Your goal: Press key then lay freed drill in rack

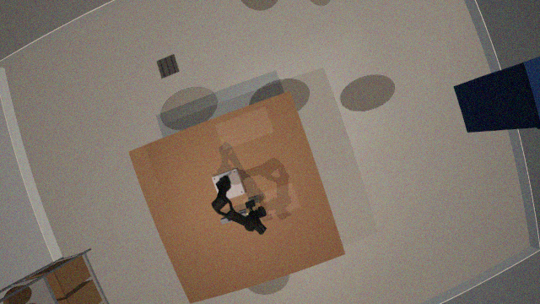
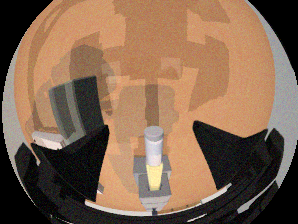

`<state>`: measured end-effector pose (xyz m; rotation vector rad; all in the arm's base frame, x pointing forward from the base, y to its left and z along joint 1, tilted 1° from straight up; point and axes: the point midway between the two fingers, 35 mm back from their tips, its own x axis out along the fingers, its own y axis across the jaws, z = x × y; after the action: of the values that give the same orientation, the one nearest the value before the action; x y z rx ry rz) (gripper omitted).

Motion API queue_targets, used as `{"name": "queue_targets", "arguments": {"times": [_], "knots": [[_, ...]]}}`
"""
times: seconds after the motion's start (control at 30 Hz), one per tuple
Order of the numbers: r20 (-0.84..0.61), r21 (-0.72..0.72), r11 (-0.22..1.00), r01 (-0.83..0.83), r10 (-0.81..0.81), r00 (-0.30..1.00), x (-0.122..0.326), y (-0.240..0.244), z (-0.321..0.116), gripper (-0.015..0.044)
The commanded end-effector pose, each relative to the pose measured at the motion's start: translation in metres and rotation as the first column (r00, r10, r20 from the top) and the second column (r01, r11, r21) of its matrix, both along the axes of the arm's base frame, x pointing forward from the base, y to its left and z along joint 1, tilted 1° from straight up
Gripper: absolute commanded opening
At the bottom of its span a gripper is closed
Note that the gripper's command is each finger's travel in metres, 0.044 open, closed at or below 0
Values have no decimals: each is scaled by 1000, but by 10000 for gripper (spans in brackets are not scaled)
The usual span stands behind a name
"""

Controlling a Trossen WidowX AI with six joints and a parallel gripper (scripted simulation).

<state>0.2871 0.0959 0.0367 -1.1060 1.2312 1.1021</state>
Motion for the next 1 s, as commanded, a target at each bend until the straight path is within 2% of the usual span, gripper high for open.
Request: {"name": "queue_targets", "arguments": {"times": [0.0,0.77,0.97], "knots": [[0,-1,1000,-4,4,1000,-1,-2,-1,440],[-1,-2,1000,-4,4,1000,-2,-12,-6,440],[1,-1,1000,1,-1,1000,-1,-10,-4,282]]}}
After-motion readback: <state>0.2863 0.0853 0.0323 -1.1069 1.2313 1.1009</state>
